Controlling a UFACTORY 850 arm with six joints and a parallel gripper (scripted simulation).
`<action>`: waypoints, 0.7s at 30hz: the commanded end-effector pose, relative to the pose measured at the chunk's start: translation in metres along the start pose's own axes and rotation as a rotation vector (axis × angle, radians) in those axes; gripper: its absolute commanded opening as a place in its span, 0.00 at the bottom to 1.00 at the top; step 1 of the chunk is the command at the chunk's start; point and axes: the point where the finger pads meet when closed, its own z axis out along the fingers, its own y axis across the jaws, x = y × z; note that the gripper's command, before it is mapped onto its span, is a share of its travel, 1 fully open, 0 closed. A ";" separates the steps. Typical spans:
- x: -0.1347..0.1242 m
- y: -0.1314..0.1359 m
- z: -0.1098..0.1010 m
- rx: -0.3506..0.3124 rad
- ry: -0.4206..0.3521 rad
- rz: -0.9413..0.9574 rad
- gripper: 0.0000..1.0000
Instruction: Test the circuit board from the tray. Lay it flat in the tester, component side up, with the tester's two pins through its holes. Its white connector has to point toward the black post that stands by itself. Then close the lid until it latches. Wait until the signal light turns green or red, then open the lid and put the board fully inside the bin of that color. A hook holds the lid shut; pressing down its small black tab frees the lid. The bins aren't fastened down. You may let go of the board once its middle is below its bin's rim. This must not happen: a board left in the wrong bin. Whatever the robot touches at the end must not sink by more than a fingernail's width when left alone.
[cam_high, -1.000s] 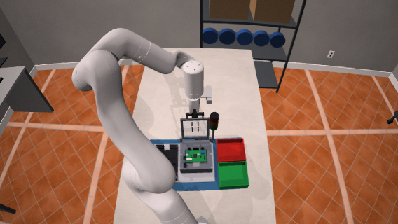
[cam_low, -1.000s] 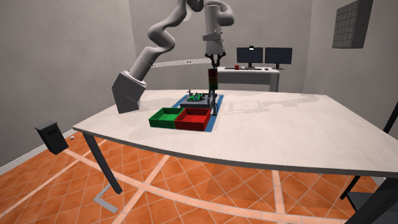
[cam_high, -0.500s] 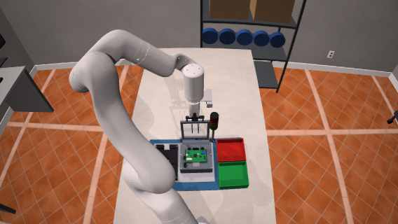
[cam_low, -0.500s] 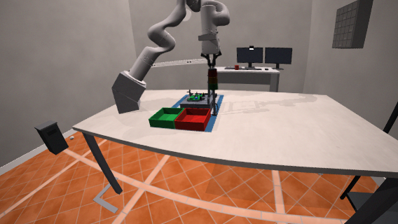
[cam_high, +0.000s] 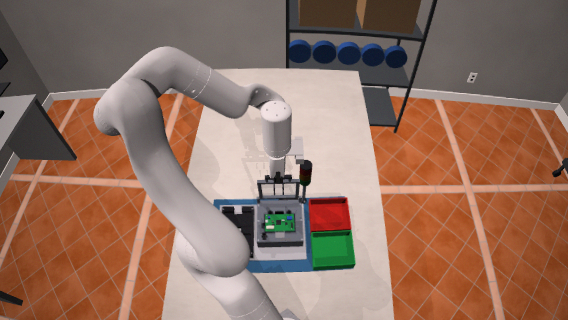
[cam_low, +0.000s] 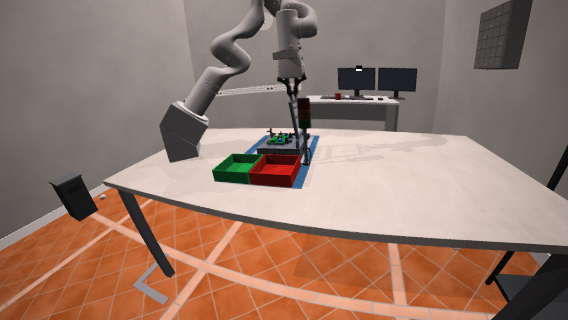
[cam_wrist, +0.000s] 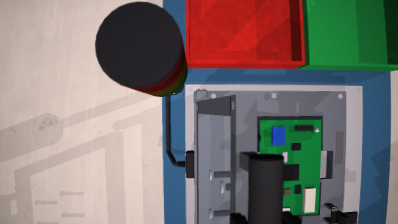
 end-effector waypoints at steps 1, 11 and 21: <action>0.000 0.014 0.002 0.002 0.000 -0.001 0.00; 0.000 0.044 0.011 0.002 0.000 -0.001 0.00; 0.000 0.076 0.029 0.002 0.000 -0.001 0.00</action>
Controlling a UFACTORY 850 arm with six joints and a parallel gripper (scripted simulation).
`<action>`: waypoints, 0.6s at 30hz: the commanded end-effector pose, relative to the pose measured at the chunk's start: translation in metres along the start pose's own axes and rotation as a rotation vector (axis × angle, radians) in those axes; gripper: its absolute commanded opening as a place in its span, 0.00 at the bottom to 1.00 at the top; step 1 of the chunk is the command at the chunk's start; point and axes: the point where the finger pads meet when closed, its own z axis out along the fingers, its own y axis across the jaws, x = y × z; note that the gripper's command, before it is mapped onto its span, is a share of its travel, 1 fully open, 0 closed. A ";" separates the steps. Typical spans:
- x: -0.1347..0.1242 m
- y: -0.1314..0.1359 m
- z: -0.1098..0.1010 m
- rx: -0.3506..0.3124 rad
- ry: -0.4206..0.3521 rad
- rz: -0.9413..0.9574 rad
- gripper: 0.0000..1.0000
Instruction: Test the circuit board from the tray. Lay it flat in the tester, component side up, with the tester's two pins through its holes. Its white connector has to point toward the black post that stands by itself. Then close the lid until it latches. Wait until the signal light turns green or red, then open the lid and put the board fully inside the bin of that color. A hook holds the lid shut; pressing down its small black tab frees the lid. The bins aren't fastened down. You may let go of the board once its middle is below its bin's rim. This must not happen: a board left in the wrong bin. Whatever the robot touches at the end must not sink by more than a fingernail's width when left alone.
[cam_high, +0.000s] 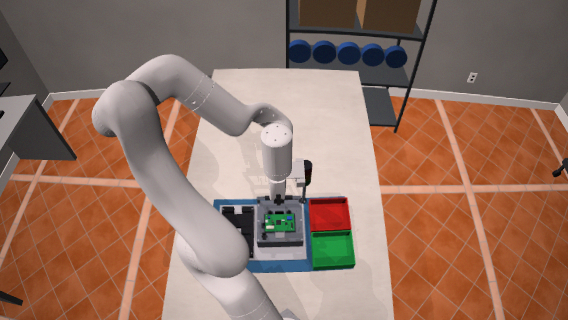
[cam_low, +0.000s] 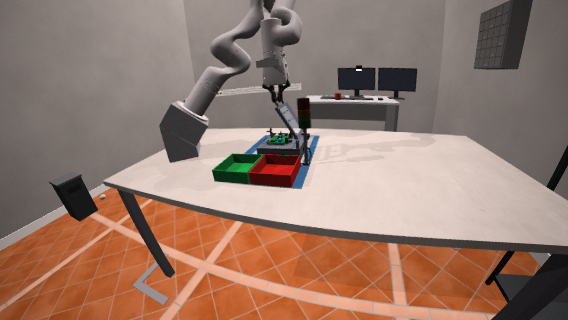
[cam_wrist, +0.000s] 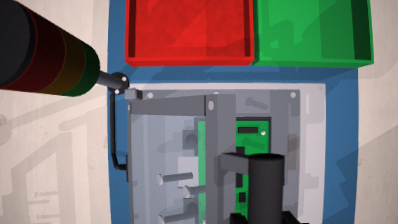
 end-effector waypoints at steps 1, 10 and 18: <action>0.000 0.011 0.007 0.003 0.000 -0.001 0.00; 0.000 0.030 0.022 0.003 0.000 -0.001 0.00; 0.000 0.046 0.039 0.003 0.000 -0.001 0.00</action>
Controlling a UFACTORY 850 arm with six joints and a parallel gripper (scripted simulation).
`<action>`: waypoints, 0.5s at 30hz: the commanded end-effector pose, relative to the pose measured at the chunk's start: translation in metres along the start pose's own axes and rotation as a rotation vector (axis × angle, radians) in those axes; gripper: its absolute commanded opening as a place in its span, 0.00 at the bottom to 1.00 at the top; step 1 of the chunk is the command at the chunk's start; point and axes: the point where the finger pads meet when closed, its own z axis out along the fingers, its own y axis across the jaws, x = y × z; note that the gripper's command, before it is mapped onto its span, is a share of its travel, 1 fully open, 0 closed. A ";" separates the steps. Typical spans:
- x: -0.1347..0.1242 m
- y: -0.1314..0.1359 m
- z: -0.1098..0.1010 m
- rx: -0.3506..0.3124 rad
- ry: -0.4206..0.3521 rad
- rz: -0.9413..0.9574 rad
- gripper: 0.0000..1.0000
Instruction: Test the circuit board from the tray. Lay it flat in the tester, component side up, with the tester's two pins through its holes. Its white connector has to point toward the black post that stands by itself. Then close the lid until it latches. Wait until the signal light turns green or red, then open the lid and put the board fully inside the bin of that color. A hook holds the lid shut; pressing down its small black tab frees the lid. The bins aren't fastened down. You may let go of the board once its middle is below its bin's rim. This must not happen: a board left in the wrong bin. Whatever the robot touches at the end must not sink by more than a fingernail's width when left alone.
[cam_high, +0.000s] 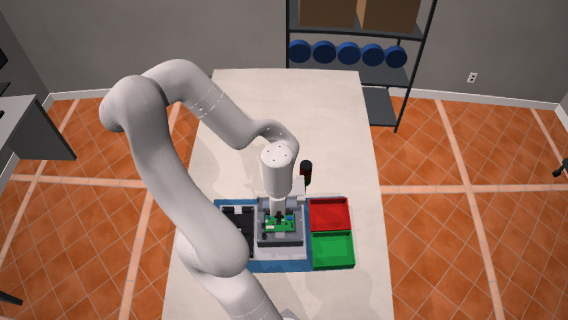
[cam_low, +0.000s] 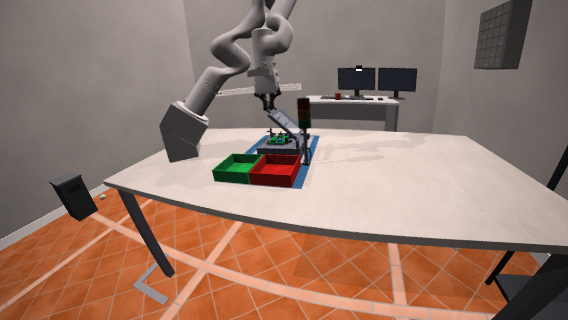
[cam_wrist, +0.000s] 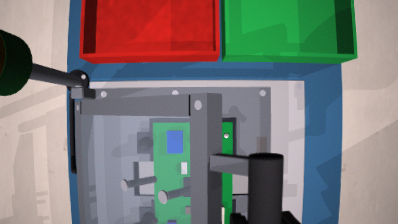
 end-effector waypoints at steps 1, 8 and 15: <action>0.000 0.007 0.009 0.004 0.000 -0.001 0.00; 0.000 0.015 0.020 0.004 0.000 -0.001 0.00; 0.000 0.025 0.035 0.004 0.000 -0.001 0.00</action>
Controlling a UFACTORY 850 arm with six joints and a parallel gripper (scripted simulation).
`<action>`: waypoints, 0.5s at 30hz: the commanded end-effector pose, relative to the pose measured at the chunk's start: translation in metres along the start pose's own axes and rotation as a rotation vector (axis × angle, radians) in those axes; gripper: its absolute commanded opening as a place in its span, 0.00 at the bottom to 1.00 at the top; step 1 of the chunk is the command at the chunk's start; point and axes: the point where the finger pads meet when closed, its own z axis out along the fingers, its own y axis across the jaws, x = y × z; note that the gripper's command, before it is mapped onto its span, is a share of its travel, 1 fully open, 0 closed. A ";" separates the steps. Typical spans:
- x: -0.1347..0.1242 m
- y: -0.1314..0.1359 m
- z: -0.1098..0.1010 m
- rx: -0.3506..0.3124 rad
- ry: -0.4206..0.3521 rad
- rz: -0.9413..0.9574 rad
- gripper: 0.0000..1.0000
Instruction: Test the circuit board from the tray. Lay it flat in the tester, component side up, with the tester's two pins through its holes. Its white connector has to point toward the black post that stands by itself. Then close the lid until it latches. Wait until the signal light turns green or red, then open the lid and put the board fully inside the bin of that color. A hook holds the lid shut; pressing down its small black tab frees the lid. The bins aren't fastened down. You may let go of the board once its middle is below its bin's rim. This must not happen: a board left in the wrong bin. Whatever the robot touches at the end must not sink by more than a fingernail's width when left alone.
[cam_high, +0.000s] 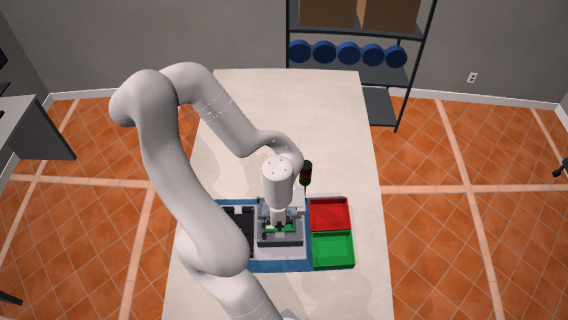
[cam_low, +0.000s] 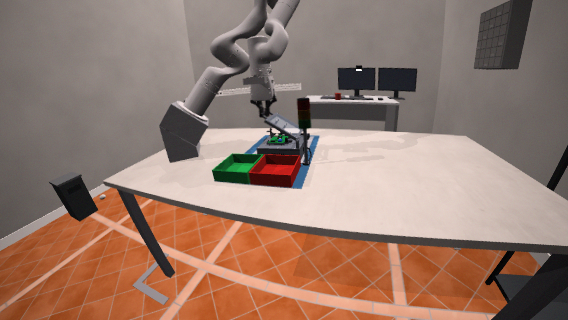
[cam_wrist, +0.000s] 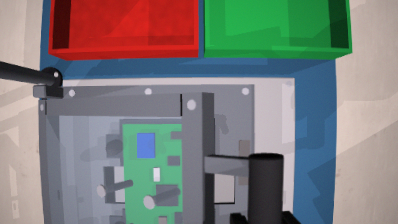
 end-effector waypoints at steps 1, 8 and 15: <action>0.000 0.005 0.009 0.003 0.001 -0.001 0.00; 0.000 0.010 0.020 0.003 0.001 -0.001 0.00; 0.000 0.016 0.034 0.003 0.001 -0.001 0.00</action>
